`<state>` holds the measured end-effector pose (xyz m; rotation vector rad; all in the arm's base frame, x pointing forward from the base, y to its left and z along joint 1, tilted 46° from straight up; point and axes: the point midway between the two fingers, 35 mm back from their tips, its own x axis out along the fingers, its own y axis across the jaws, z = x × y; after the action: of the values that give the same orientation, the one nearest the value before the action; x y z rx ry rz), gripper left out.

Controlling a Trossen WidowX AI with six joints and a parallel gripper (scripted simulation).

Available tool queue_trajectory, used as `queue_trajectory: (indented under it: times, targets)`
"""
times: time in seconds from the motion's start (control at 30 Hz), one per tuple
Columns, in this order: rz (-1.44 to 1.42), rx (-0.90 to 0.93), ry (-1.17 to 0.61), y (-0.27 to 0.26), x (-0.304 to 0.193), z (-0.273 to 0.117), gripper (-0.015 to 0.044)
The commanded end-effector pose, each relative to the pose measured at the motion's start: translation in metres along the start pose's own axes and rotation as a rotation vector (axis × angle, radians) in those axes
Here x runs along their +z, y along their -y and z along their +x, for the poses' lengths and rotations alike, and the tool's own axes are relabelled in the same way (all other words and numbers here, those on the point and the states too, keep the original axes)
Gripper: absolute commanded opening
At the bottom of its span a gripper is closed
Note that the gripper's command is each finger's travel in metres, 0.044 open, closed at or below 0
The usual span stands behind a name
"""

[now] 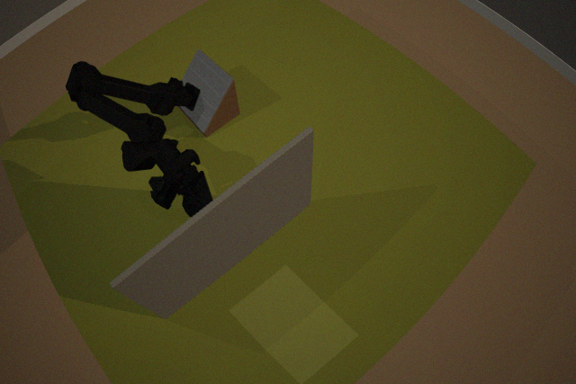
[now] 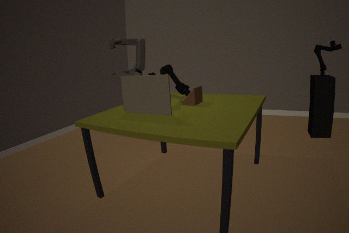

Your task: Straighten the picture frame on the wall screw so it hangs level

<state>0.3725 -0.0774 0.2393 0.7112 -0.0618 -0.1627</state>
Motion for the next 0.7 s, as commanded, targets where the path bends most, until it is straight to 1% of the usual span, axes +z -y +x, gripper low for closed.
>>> queue_trajectory:
  times: [0.0, 0.33, 0.67]
  targets:
    - [0.024, -0.003, 0.002, 0.0001, 0.0006, 0.0, 0.0]
    - [0.077, -0.003, 0.001, -0.0004, 0.0008, -0.0001, 0.0]
    - [0.056, 0.0, -0.001, -0.0005, 0.0002, -0.0001, 0.026]
